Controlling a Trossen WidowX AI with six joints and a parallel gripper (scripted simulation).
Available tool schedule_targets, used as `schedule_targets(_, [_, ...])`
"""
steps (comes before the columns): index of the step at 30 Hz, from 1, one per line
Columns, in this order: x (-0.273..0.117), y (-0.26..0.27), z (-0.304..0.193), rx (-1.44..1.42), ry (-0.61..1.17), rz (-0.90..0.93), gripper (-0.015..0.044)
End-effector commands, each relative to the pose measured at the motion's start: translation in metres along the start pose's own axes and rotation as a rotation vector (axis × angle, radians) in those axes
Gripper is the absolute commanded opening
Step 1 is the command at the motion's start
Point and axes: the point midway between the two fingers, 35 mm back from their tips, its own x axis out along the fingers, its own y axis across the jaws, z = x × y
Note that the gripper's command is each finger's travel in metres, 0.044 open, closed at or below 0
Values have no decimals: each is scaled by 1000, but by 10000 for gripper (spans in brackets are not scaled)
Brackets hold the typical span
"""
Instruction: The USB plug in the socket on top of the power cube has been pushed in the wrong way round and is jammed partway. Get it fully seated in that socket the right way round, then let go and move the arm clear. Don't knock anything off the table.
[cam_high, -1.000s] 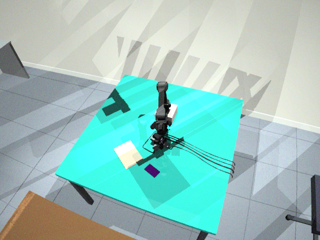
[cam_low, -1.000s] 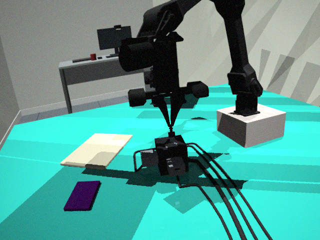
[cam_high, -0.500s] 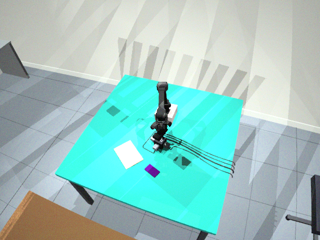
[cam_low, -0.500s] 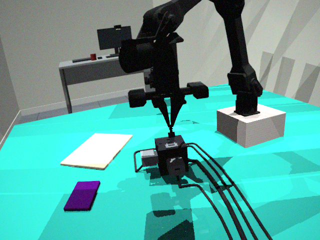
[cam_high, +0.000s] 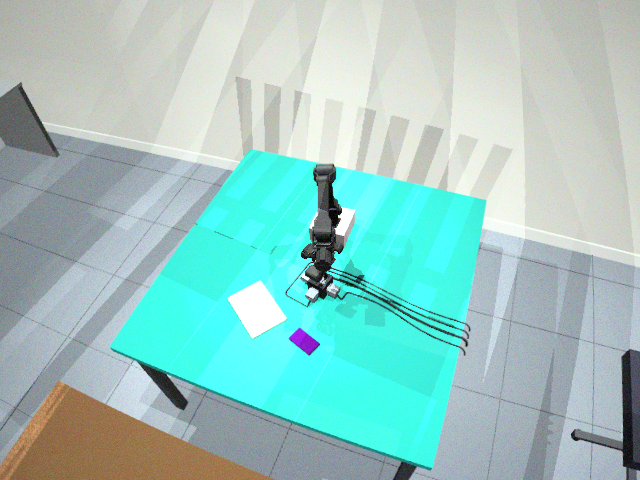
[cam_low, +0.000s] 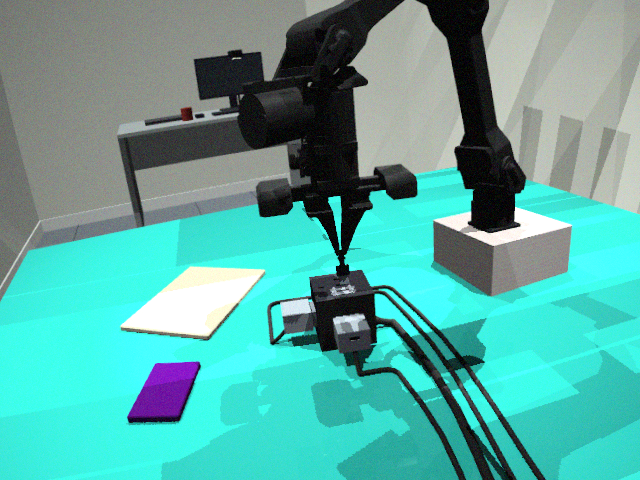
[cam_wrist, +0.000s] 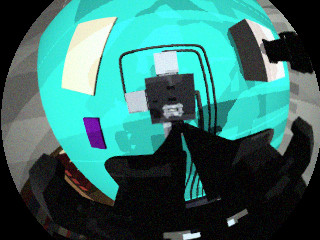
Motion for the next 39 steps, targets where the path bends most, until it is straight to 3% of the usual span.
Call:
schedule_targets(1, [0,0,1,4,-10,0,0])
schedule_targets(39, [5,0,4,5,-55,1,0])
